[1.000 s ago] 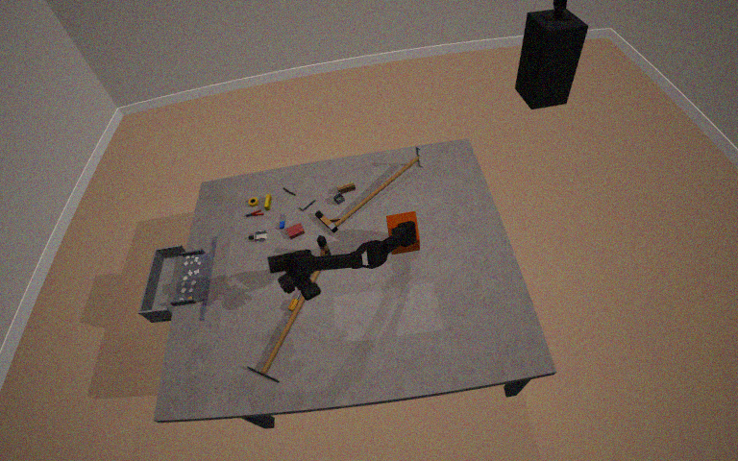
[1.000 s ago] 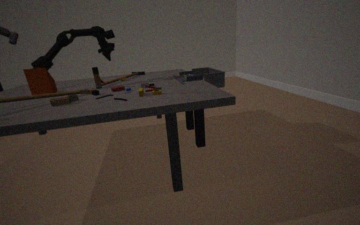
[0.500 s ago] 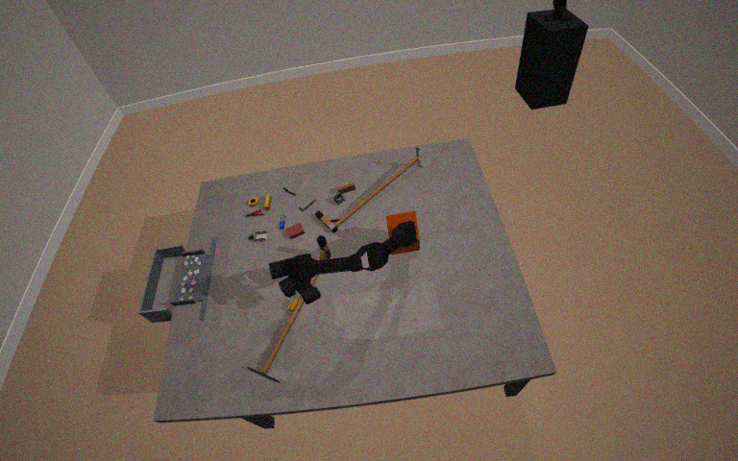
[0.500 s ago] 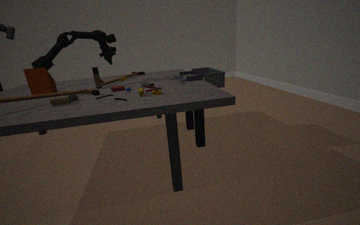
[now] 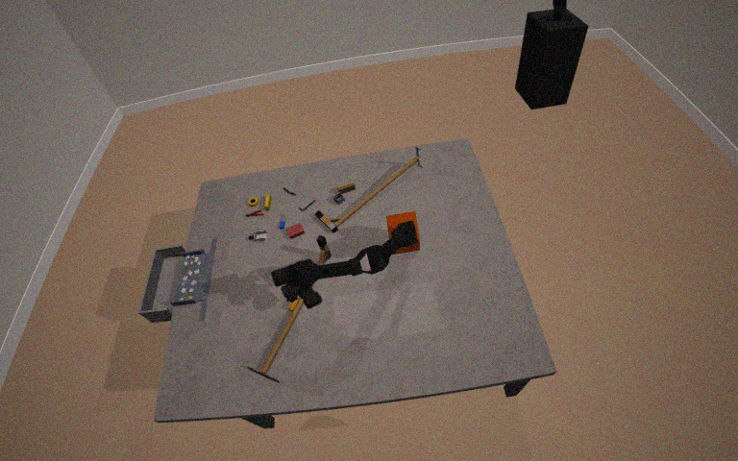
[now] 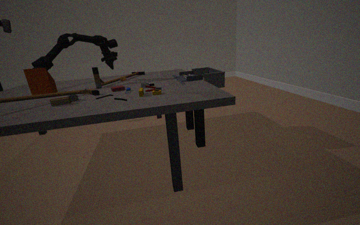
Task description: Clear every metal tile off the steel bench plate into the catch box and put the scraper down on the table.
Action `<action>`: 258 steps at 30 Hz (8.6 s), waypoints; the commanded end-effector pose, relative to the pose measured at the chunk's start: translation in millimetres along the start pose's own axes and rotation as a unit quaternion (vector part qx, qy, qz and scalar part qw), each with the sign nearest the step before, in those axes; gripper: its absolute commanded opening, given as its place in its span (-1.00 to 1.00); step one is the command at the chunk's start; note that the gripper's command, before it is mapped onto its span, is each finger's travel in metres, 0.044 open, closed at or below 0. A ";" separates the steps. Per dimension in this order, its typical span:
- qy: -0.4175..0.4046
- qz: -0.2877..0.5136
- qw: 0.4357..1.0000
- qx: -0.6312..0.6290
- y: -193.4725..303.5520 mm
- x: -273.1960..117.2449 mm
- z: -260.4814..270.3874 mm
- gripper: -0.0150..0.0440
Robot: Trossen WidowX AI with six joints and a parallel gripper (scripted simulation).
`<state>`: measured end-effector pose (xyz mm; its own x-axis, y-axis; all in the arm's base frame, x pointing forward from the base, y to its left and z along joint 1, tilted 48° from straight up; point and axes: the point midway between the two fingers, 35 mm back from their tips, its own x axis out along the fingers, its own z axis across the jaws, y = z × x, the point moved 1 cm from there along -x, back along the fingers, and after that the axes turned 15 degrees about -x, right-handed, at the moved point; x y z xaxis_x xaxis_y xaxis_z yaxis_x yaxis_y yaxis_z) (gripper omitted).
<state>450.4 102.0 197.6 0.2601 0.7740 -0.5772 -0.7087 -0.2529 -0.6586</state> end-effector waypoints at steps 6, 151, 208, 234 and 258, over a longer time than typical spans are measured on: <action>0.000 0.002 1.000 0.001 4.9 22.1 2.5 -0.49; -0.002 -0.009 1.000 -0.004 -19.6 56.3 -79.2 -0.49; 0.001 -0.002 1.000 0.009 -23.6 -12.4 -44.2 -0.49; 0.004 0.000 1.000 0.025 -14.1 47.1 -41.2 -0.49; 0.004 -0.003 0.999 0.039 -1.9 92.3 -32.8 -0.49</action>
<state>497.2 153.6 131.7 0.2687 0.7724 -0.5755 -0.7531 -0.2040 -0.6255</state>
